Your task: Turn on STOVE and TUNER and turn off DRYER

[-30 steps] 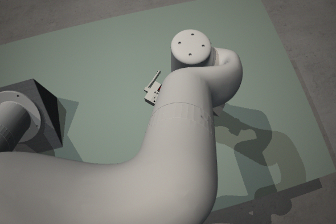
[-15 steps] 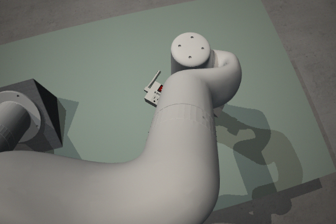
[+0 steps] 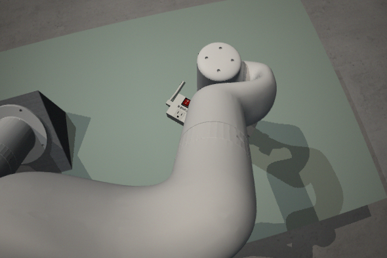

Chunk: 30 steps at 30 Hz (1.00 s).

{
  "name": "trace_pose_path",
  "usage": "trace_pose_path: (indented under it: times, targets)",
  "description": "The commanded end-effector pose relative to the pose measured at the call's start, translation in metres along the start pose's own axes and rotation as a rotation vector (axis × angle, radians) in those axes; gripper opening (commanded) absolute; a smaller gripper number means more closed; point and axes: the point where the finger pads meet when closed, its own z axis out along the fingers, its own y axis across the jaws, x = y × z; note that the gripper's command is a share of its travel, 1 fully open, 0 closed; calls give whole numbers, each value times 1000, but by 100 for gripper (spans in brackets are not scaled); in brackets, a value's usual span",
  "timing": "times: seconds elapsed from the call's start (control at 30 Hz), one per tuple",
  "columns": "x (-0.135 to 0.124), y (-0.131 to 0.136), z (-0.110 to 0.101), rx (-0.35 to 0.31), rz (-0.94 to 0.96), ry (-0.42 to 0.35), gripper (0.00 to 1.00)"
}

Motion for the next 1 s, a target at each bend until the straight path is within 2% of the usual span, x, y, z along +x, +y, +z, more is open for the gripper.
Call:
trace_pose_path:
  times: [0.0,0.97]
  targets:
    - [1,-1,5,1,1,1,0]
    - [1,-1,14,1,1,1,0]
